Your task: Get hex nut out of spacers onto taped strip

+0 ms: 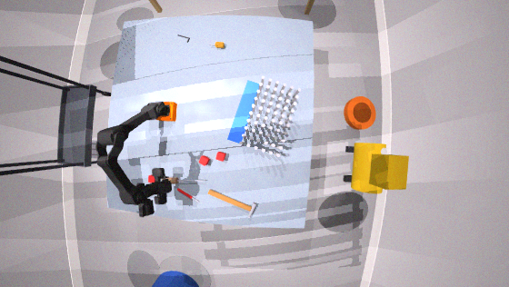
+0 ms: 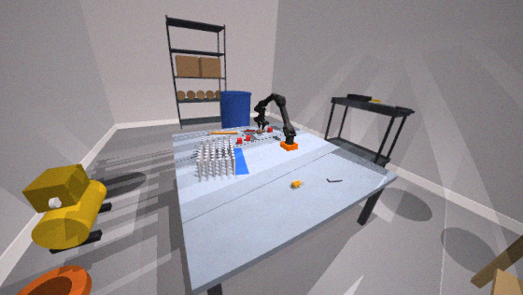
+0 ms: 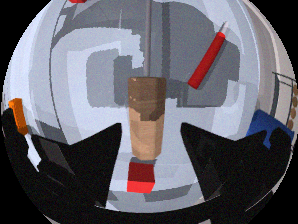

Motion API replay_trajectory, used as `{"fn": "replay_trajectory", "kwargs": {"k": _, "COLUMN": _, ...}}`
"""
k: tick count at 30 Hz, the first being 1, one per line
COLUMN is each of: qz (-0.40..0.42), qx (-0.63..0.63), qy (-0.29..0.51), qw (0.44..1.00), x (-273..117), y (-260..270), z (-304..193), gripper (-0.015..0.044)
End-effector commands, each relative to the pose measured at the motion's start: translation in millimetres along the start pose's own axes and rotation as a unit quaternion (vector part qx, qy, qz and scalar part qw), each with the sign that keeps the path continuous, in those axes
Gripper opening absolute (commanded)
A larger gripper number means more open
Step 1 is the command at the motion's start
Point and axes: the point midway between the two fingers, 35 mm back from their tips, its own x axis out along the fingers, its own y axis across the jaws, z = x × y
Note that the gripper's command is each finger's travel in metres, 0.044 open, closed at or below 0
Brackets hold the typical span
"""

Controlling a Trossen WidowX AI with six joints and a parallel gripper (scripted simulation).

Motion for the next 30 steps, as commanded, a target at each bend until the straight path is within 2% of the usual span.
{"fn": "replay_trajectory", "kwargs": {"k": 1, "qz": 0.006, "qx": -0.002, "qy": 0.002, "qw": 1.0, "x": 9.0, "y": 2.7, "z": -0.4, "gripper": 0.028}}
{"fn": "replay_trajectory", "kwargs": {"k": 17, "qz": 0.006, "qx": -0.002, "qy": 0.002, "qw": 1.0, "x": 32.3, "y": 4.4, "z": -0.4, "gripper": 0.028}}
{"fn": "replay_trajectory", "kwargs": {"k": 19, "qz": 0.006, "qx": -0.002, "qy": 0.002, "qw": 1.0, "x": 32.3, "y": 4.4, "z": -0.4, "gripper": 0.0228}}
{"fn": "replay_trajectory", "kwargs": {"k": 30, "qz": 0.006, "qx": -0.002, "qy": 0.002, "qw": 1.0, "x": 32.3, "y": 4.4, "z": -0.4, "gripper": 0.0154}}
